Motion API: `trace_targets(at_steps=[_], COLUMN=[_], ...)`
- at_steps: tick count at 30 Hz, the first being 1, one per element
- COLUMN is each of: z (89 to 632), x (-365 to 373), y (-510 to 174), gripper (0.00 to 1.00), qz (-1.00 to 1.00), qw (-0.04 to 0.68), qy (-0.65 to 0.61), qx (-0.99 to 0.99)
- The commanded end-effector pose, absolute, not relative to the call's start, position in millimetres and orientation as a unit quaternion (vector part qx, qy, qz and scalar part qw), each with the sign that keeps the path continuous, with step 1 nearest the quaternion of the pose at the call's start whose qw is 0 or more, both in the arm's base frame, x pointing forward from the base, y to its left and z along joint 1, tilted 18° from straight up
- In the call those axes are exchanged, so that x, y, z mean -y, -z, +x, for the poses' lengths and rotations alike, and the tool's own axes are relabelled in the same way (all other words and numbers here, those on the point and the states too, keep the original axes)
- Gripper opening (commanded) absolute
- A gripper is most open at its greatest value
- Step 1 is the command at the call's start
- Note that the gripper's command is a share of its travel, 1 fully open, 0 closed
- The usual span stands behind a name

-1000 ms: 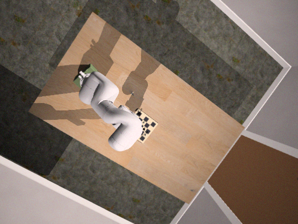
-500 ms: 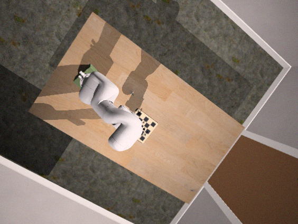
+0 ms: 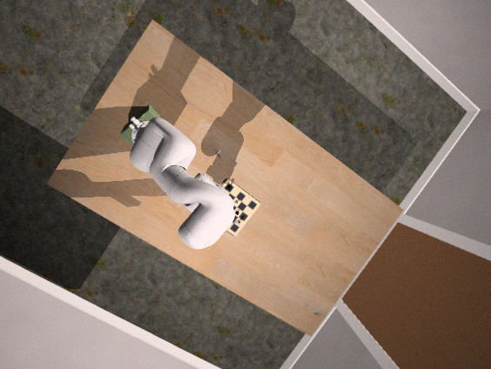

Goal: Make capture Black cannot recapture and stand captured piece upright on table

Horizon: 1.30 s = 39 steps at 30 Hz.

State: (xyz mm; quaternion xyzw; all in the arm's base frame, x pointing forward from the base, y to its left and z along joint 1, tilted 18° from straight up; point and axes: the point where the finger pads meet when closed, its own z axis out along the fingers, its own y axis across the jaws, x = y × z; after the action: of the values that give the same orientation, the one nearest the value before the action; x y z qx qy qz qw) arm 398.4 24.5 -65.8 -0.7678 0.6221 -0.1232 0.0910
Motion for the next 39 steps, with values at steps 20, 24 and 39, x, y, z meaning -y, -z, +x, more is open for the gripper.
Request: trace_targets(at_steps=[20,24,39], z=[398.8,398.8,399.8], x=[-24.5,-24.5,-24.5], y=[65.2,65.3,68.4], gripper=[0.0,0.0,0.0], qz=[-0.768,-0.768,-0.768], qw=[0.092,0.092,0.092], qy=[0.124,0.124,0.124], qx=[-0.622,-0.622,-0.622])
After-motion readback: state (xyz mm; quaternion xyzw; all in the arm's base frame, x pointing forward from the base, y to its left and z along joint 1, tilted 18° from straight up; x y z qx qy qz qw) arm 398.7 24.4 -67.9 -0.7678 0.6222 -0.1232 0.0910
